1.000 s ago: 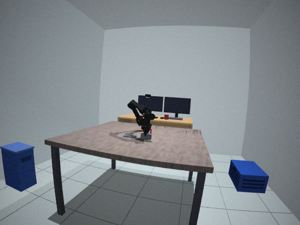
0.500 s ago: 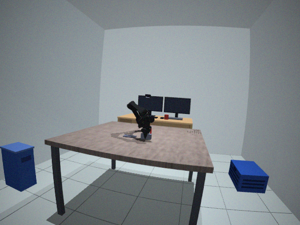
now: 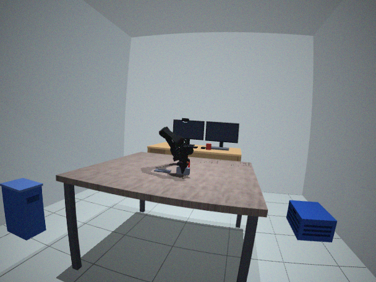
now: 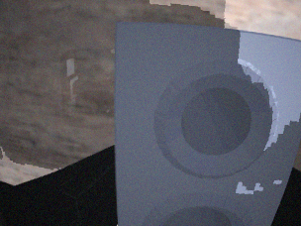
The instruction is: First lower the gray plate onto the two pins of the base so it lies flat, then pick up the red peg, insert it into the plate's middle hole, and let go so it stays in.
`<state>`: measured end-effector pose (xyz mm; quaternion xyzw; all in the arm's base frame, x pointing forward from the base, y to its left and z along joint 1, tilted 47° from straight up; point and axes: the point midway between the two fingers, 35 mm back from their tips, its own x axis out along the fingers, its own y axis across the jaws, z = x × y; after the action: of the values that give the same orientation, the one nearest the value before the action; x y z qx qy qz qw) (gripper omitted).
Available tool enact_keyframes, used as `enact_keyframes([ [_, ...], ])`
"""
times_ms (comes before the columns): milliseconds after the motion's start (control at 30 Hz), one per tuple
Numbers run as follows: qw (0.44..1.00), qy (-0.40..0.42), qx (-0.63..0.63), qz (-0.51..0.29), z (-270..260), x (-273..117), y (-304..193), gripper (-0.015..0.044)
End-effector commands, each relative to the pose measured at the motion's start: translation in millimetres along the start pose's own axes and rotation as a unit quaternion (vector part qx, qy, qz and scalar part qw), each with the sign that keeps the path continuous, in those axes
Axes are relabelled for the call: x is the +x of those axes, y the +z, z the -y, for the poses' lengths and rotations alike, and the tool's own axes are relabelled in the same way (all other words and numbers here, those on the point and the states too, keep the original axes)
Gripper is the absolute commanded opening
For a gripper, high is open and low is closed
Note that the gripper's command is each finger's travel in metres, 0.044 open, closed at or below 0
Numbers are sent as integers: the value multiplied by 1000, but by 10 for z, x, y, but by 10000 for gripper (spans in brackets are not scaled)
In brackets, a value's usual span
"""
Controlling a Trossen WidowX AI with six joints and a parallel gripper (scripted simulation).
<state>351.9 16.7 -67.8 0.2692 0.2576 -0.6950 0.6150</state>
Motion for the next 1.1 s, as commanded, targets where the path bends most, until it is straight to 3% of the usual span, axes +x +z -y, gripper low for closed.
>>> enact_keyframes([
  [0,1000,1,-2,3,0,12,4,85],
  [433,1000,1,-2,3,0,12,4,0],
  [1067,1000,6,-20,-1,-56,-440,-12,0],
])
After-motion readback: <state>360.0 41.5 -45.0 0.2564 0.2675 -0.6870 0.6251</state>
